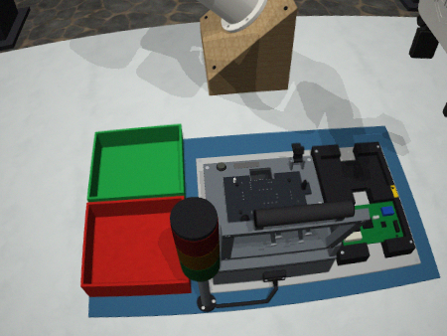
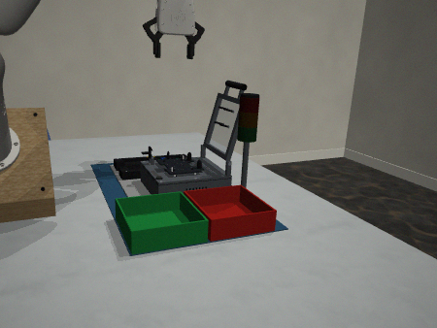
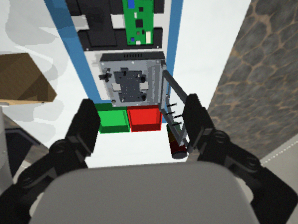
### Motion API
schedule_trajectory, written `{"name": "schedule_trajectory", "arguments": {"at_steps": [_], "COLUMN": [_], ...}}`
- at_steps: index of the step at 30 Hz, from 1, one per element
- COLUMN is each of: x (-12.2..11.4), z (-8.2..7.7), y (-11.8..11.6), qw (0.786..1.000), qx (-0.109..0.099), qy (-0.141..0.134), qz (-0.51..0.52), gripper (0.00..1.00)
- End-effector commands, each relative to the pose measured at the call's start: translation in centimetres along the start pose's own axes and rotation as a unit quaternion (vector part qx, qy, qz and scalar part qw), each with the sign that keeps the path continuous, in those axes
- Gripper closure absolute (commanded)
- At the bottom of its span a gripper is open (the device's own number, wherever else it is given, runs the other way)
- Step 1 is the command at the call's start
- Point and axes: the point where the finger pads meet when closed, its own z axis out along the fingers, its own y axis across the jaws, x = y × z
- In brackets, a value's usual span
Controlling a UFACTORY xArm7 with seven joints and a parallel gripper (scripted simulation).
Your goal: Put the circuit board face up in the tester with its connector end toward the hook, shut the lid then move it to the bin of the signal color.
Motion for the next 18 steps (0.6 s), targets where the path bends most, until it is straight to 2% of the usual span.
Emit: {"name": "schedule_trajectory", "arguments": {"at_steps": [1, 9, 13, 18], "x": [0.1, 0.1, 0.1, 0.1], "z": [0.2, 2.1, 4.3, 8.0], "y": [0.0, 0.0, 0.0, 0.0], "qw": [1.0, 1.0, 1.0, 1.0], "qx": [-0.002, -0.002, -0.002, -0.002], "qy": [0.002, 0.002, 0.002, 0.002], "qz": [0.0, 0.0, 0.0, 0.0], "gripper": [0.0, 0.0, 0.0, 0.0]}}
